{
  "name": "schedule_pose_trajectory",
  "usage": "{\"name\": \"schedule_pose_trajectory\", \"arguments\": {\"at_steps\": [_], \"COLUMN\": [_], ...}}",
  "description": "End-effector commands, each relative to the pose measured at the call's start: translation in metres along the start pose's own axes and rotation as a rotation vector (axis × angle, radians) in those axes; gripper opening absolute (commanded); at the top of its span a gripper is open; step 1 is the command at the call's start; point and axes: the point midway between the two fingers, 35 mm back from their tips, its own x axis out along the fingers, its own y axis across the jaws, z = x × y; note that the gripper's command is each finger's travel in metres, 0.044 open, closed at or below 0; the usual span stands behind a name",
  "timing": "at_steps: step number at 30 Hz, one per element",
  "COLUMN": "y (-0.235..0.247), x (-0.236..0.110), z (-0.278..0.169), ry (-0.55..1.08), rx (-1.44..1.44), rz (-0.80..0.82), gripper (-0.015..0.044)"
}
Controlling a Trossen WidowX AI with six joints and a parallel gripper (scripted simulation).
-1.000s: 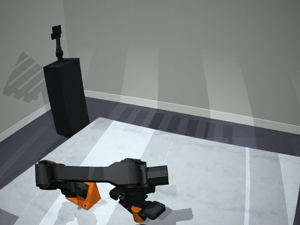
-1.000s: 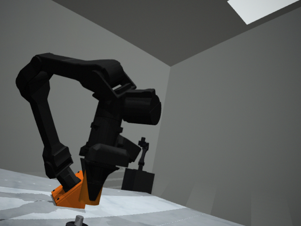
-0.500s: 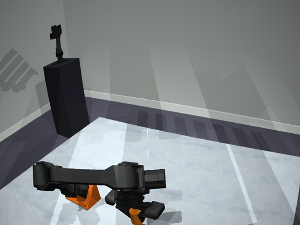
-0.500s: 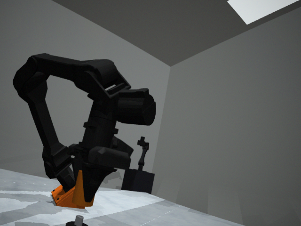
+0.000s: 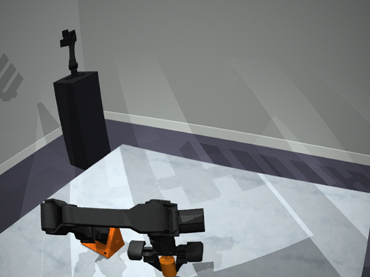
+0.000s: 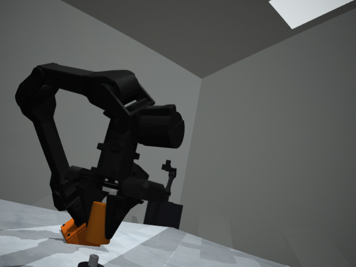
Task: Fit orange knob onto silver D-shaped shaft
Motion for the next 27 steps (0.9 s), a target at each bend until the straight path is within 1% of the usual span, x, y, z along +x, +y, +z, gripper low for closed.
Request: {"name": "schedule_pose_trajectory", "arguments": {"at_steps": [1,6,12,20,27], "y": [-0.001,0.000,0.000,0.000,0.000], "x": [0.000,0.000,0.004,0.025,0.022], "z": [0.001,0.002,0.001,0.001,0.000], "ry": [0.005,0.005,0.005,0.006,0.006], "rx": [-0.107,-0.212,-0.212,-0.212,-0.206], "rz": [-0.002,-0.002,-0.002,-0.001,-0.001], "gripper": [0.0000,0.0000,0.0000,0.0000,0.0000]}}
